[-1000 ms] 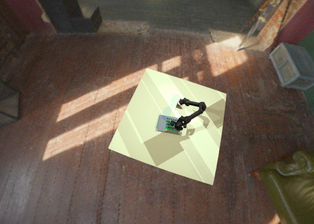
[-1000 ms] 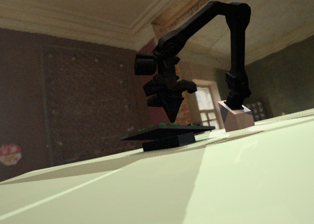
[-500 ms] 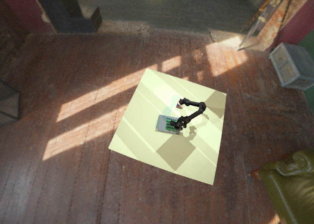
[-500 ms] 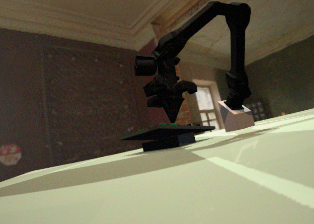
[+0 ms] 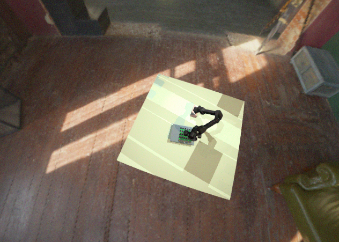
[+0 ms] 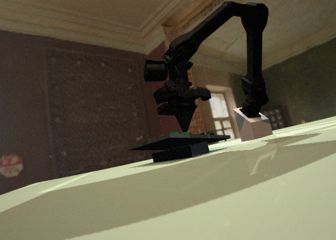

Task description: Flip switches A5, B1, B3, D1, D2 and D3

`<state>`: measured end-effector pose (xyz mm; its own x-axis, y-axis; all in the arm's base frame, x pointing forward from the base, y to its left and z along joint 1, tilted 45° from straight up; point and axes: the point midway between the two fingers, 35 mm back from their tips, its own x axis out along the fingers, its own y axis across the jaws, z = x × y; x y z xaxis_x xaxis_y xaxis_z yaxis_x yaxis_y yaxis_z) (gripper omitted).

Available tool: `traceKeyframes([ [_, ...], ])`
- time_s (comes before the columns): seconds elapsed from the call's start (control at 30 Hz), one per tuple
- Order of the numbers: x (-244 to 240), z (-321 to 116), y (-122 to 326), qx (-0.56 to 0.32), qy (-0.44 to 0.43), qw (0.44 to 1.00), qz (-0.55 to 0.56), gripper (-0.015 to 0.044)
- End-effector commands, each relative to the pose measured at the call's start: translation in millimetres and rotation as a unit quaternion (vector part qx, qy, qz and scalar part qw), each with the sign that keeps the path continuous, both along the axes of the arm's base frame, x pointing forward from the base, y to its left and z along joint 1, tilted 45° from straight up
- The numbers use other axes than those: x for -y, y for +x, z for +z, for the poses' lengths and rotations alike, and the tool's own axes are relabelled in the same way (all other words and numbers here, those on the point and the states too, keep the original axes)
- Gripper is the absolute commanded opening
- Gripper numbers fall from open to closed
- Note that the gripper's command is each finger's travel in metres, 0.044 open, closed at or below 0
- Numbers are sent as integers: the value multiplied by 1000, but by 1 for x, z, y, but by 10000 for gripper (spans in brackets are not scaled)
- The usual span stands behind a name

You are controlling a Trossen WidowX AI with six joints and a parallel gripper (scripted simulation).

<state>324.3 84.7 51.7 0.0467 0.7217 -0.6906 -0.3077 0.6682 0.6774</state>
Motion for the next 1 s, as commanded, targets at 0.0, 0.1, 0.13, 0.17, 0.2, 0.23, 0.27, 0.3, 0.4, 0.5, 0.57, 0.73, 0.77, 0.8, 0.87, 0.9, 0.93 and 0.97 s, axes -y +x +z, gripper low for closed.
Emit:
traceKeyframes([
  [0.0, -1, -1, -1, -3, 2, 1000, -2, 0],
  [0.1, -1, -2, -1, -3, 2, 1000, -2, 0],
  [0.13, -1, -2, -1, -3, 2, 1000, -2, 0],
  [0.17, -1, -2, -1, -3, 2, 1000, -2, 0],
  [0.2, -1, -2, -1, -3, 2, 1000, -2, 0],
  [0.23, -1, -2, -1, -3, 2, 1000, -2, 0],
  [0.27, -2, -2, -1, -3, 2, 1000, -2, 0],
  [0.3, -2, -2, -1, -3, 2, 1000, -2, 0],
  [0.4, -2, -2, -1, -3, 2, 1000, -2, 0],
  [0.5, -2, -3, -1, -3, 2, 1000, -2, 0],
  [0.57, -2, -3, -1, -3, 2, 1000, -2, 0],
  [0.73, -3, -3, -1, -3, 2, 1000, -2, 0],
  [0.77, -3, -3, -1, -3, 2, 1000, -2, 0],
  [0.8, -3, -4, -1, -3, 2, 1000, -2, 0],
  [0.87, -3, -4, -1, -3, 2, 1000, -2, 0],
  [0.9, -3, -4, -1, -3, 2, 1000, -2, 0],
  [0.93, -4, -4, -1, -3, 2, 1000, -2, 0],
  [0.97, -4, -4, -1, -3, 2, 1000, -2, 0],
])
